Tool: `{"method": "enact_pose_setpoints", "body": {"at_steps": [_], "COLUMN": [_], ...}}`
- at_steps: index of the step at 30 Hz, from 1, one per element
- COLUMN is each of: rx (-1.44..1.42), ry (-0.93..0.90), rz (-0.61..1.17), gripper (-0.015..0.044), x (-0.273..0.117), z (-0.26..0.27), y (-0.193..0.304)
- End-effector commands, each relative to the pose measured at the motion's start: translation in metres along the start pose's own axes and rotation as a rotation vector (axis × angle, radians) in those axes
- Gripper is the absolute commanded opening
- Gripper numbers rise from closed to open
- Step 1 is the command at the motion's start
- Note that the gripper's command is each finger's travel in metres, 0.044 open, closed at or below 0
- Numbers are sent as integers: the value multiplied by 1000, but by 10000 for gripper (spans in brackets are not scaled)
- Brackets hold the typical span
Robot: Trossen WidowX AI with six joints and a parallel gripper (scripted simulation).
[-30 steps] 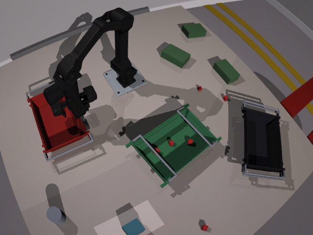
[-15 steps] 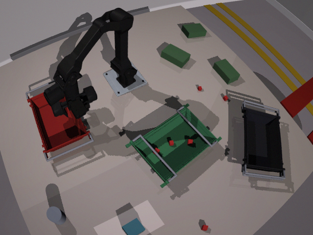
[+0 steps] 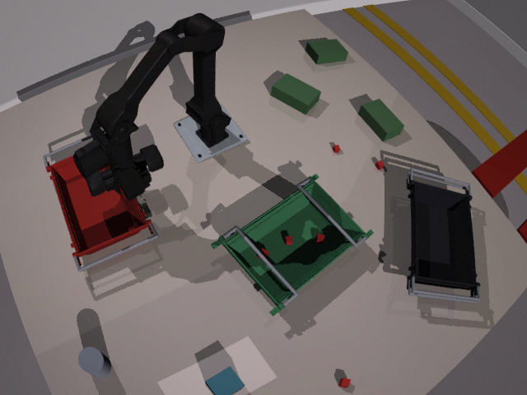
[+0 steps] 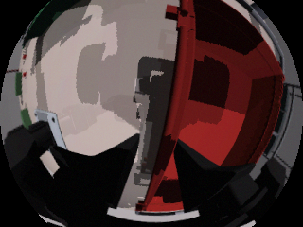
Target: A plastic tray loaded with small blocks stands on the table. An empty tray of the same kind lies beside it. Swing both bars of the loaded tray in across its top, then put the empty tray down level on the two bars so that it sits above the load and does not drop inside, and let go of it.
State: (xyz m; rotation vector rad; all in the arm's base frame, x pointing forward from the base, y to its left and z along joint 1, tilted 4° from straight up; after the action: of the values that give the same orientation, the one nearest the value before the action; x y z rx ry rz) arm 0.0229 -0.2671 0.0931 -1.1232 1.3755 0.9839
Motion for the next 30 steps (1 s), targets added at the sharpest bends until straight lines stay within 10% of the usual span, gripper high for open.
{"method": "enact_pose_setpoints", "body": {"at_steps": [1,30], "rx": [-4,-4], "ry": [-8,-8], "rz": [-2,-2], "gripper": [167,0], "x": [1,-20], "z": [2,-1], "y": [0,-1]}}
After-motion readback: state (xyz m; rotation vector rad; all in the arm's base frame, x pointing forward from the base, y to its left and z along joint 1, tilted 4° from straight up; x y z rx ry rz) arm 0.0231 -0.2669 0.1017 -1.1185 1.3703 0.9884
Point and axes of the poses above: the point midway between the two fingers, 35 mm back from their tips, its own x axis out along the fingers, its own z axis across the jaws, y = z × x, the point moved 3 cm from there along -x, back along the fingers, and after that the axes turned 4 degrees about x, right-handed, at the moved point
